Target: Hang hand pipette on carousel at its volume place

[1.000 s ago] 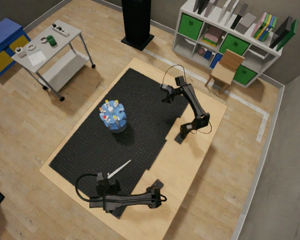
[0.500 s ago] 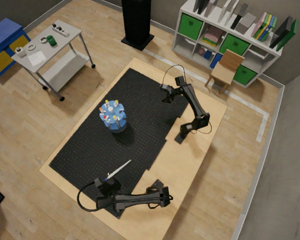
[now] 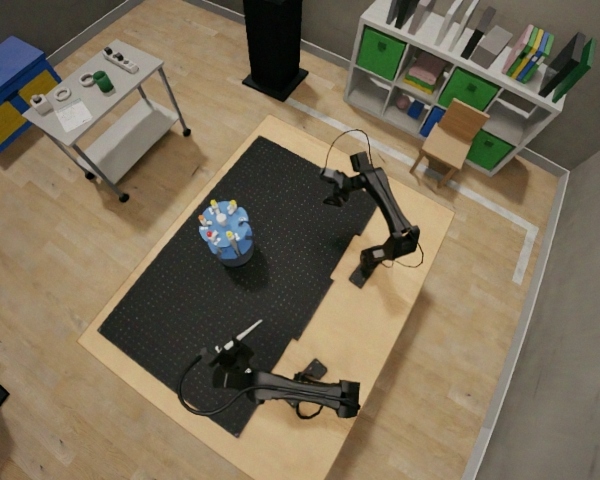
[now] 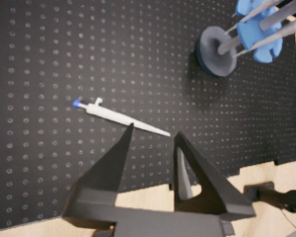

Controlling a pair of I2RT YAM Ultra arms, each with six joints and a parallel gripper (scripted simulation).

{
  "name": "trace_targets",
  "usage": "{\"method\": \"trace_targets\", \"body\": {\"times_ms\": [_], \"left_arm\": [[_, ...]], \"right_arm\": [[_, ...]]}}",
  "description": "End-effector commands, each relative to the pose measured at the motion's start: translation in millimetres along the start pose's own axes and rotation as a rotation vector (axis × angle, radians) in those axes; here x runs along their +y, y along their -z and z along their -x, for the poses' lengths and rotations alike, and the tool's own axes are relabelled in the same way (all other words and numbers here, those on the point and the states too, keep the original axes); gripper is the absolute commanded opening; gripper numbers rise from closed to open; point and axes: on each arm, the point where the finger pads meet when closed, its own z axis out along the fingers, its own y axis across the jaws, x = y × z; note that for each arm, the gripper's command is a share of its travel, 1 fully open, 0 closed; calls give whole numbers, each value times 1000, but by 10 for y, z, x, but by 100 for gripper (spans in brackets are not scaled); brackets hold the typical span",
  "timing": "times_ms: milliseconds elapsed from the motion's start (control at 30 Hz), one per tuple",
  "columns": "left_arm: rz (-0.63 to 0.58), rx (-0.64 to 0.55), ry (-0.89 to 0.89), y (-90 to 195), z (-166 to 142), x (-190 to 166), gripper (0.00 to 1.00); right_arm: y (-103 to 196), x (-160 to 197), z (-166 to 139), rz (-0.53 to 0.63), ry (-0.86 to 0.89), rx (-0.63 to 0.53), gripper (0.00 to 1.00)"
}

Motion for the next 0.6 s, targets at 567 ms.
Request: {"method": "trace_targets", "body": {"times_ms": [567], "left_arm": [[48, -241, 329, -322, 179, -554, 49]], "right_arm": [[54, -31, 82, -12, 18, -32, 100]]}}
